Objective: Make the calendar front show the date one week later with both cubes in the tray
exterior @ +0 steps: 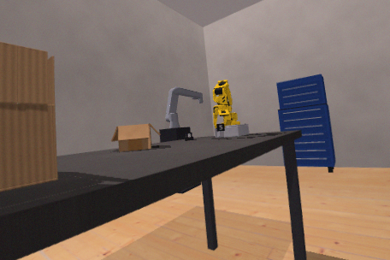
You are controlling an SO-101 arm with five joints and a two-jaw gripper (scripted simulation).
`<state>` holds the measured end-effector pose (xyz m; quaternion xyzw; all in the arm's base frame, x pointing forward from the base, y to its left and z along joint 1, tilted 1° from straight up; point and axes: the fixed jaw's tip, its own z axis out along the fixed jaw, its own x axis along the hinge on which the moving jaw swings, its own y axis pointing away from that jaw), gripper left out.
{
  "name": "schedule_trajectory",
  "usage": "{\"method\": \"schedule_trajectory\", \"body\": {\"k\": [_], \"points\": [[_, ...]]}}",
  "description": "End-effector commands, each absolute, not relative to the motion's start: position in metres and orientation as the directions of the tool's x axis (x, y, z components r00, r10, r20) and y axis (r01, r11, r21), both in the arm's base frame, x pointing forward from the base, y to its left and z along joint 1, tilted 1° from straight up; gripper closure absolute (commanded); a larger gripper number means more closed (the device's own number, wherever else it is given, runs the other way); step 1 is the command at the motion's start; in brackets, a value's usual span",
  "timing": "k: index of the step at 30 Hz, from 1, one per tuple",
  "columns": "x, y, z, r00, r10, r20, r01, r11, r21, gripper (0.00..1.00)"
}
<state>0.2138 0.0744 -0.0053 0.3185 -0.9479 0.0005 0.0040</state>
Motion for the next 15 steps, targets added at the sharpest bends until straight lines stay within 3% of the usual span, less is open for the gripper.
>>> {"method": "schedule_trajectory", "body": {"k": [1,15], "points": [[0.2137,0.0785,-0.0056,-0.826,-0.564,0.013,-0.564,0.826,0.004,1.00],[0.2137,0.0819,-0.0059,-0.862,-0.506,0.014,-0.506,0.863,0.003,1.00]]}}
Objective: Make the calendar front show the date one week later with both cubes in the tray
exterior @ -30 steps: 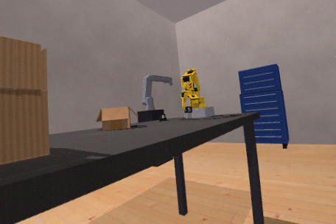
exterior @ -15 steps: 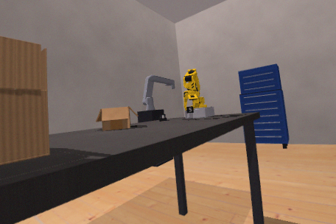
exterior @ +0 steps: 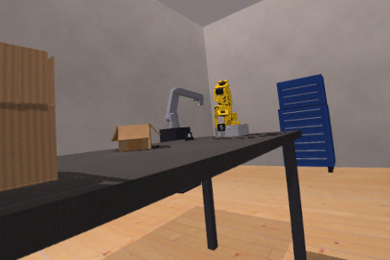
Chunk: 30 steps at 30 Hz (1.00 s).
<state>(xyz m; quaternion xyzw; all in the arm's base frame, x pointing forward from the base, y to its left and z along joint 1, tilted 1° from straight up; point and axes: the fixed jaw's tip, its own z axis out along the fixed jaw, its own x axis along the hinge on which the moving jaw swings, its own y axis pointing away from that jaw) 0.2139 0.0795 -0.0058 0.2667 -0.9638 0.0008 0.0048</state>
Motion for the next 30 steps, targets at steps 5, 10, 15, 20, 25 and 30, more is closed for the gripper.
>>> {"method": "schedule_trajectory", "body": {"k": [5,10,15,20,25,30], "points": [[0.2137,0.0821,-0.0059,-0.865,-0.502,0.014,-0.502,0.865,0.003,1.00],[0.2125,0.0857,-0.0051,-0.868,-0.497,0.014,-0.497,0.868,0.002,1.00],[0.2125,0.0857,-0.0051,-0.868,-0.497,0.014,-0.497,0.868,0.002,1.00],[0.2125,0.0857,-0.0051,-0.868,-0.497,0.014,-0.497,0.868,0.002,1.00],[0.2125,0.0857,-0.0051,-0.868,-0.497,0.014,-0.497,0.868,0.002,1.00],[0.2125,0.0857,-0.0059,-0.868,-0.497,0.014,-0.497,0.868,0.002,1.00]]}}
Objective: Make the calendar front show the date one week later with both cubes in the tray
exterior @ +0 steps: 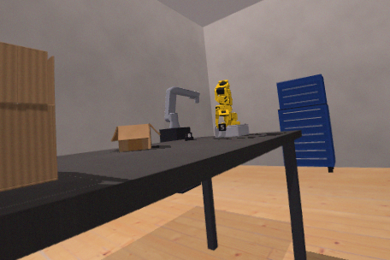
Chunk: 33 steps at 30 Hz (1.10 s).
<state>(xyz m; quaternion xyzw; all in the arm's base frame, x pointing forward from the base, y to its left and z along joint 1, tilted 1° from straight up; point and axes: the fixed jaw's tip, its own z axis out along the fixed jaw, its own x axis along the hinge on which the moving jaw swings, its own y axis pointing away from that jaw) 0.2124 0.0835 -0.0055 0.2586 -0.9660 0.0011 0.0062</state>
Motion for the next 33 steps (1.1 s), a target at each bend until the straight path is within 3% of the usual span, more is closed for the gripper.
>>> {"method": "schedule_trajectory", "body": {"k": [1,33], "points": [[0.213,0.086,-0.006,-0.868,-0.497,0.014,-0.497,0.868,0.002,1.00],[0.212,0.086,-0.018,-0.868,-0.497,0.014,-0.497,0.868,0.002,1.00]]}}
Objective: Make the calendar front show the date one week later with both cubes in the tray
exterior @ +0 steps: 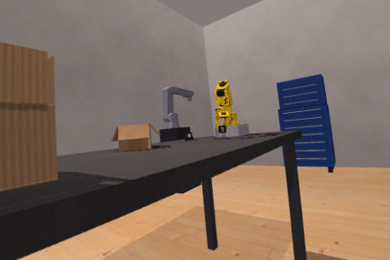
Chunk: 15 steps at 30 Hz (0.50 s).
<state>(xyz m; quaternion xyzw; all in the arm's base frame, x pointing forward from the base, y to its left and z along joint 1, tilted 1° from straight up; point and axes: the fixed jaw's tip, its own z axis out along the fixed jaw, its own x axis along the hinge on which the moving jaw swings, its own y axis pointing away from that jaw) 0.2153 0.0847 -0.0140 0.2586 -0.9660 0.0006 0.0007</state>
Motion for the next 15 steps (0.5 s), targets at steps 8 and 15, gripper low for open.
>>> {"method": "schedule_trajectory", "body": {"k": [8,15], "points": [[0.2123,0.0859,-0.0225,-0.868,-0.497,0.014,-0.497,0.868,0.002,1.00],[0.2123,0.0859,-0.0233,-0.868,-0.497,0.014,-0.497,0.868,0.002,1.00]]}}
